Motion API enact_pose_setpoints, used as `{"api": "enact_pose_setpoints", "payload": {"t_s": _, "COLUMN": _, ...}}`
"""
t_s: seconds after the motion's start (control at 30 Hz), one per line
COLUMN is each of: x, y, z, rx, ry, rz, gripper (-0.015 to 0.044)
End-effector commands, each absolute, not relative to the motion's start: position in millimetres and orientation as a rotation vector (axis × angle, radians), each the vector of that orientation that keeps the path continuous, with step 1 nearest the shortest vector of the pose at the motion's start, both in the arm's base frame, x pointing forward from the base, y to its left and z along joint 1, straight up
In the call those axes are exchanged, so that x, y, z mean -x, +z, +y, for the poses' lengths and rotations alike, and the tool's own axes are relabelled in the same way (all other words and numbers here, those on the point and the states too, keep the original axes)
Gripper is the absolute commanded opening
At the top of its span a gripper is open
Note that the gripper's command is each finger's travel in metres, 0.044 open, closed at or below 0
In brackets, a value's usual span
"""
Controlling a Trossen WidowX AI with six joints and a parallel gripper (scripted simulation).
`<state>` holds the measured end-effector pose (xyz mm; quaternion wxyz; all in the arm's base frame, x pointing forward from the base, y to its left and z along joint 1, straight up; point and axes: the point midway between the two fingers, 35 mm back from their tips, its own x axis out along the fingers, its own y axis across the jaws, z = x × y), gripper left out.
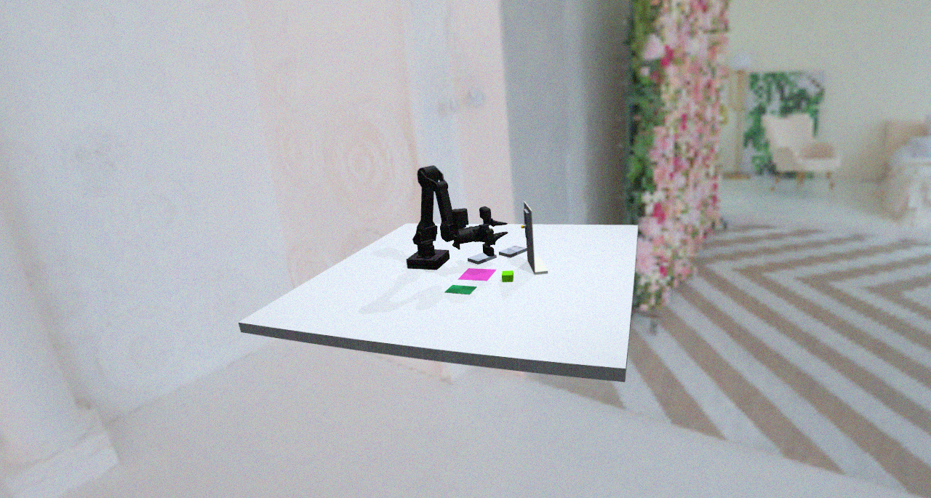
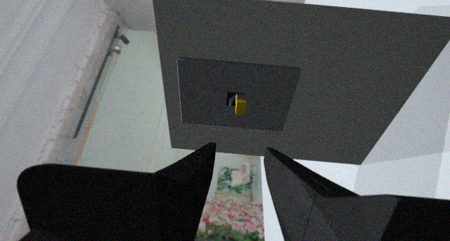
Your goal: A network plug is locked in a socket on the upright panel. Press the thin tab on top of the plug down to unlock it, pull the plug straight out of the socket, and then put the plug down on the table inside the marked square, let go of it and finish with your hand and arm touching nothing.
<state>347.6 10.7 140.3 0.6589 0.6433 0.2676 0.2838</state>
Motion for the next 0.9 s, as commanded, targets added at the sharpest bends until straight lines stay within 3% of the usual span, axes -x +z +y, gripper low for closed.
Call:
{"api": "enact_pose_setpoints", "payload": {"t_s": 0.0, "x": -355, "y": 141, "z": 13, "rx": -1.459, "ry": 0.636, "rz": 0.599, "gripper": 0.0156}}
{"api": "enact_pose_setpoints", "payload": {"t_s": 0.87, "x": -389, "y": 143, "z": 32, "rx": -1.458, "ry": 0.640, "rz": 0.595, "gripper": 0.0156}}
